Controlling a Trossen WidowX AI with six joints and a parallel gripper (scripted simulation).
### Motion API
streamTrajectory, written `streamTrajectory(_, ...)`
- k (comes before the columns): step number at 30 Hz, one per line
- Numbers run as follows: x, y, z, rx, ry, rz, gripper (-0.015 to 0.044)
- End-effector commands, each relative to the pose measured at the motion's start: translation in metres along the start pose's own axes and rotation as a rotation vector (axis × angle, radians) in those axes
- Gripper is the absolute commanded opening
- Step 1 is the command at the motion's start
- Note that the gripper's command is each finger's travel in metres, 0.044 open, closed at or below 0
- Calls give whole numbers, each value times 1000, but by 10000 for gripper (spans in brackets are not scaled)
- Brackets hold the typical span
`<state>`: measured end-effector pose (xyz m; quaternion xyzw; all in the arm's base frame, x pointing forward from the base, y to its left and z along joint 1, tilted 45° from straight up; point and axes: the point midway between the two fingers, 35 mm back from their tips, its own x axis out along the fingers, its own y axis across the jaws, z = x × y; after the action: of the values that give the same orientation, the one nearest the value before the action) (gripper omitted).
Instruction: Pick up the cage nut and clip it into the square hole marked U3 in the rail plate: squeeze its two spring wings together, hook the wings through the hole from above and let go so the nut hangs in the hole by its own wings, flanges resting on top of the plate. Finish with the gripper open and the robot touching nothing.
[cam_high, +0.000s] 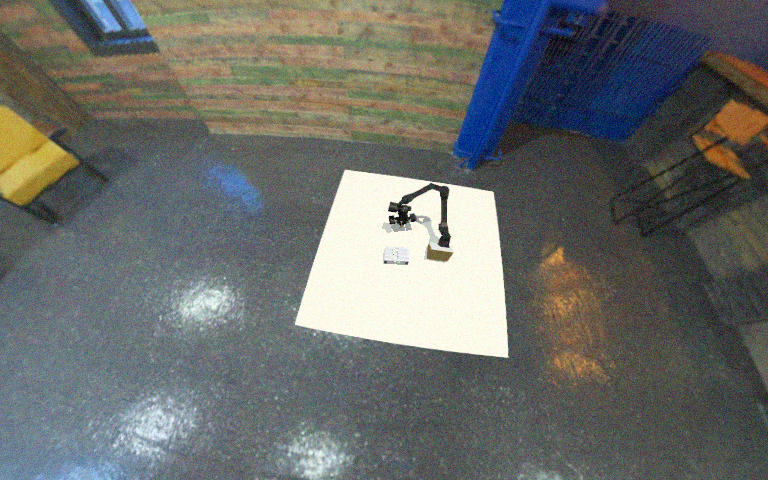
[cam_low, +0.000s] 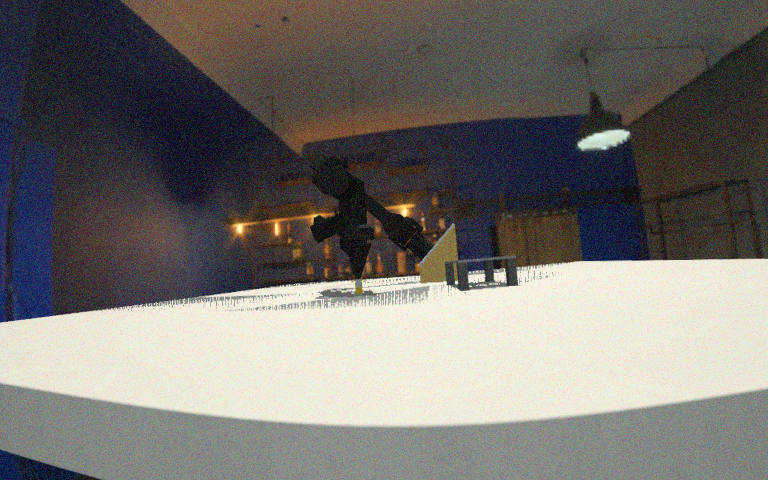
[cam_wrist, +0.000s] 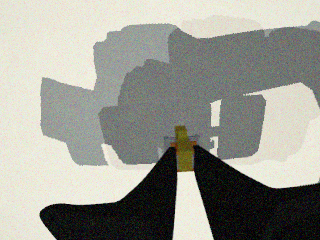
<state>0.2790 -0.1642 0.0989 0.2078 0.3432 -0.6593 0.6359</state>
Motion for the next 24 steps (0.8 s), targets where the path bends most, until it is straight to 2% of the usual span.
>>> streamTrajectory(1, 0, 0, 0, 0, -1, 0, 29)
streamTrajectory(11, -4, 0, 0, 0, 1, 0, 29)
streamTrajectory(24, -70, 1, -1, -4, -2, -1, 29)
